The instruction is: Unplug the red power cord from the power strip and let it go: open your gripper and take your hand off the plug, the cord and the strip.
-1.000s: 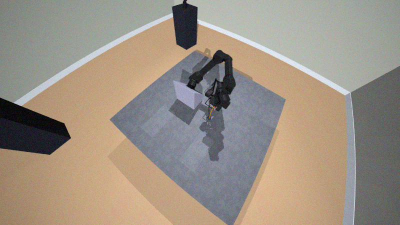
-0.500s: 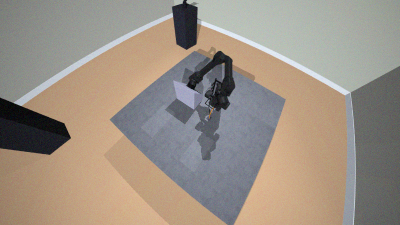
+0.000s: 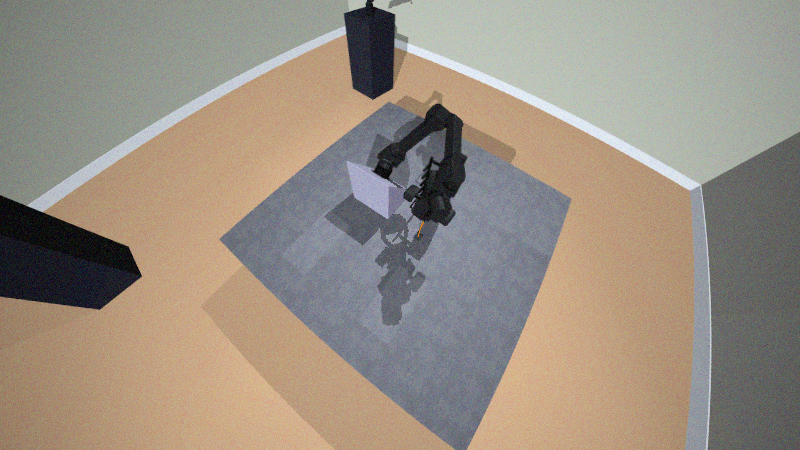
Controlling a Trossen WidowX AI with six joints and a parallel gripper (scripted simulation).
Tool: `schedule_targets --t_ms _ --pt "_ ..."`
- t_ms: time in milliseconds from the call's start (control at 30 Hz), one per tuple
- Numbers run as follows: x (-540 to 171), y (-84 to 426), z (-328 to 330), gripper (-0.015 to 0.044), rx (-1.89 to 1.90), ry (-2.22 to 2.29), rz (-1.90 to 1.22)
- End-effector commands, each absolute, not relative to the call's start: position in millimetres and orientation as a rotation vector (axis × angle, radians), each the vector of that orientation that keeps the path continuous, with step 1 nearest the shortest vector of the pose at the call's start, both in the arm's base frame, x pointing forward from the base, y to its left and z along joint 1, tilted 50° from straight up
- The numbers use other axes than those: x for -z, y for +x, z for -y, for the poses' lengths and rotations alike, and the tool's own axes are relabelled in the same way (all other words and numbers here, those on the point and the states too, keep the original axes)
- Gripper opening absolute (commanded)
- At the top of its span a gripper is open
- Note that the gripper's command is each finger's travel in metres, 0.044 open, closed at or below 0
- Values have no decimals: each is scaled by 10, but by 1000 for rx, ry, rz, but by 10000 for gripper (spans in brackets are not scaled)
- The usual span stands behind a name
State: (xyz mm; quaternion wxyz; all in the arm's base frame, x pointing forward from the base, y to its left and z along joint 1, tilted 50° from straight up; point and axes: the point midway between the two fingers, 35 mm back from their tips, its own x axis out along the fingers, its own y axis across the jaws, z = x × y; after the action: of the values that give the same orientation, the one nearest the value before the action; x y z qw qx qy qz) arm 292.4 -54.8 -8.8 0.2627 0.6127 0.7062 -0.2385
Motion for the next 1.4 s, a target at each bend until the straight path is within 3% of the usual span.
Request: schedule_targets --t_ms 0,1367 --pt "84 2926 527 160 643 1652 -1914" --pt "-256 2882 325 160 643 1660 -1918"
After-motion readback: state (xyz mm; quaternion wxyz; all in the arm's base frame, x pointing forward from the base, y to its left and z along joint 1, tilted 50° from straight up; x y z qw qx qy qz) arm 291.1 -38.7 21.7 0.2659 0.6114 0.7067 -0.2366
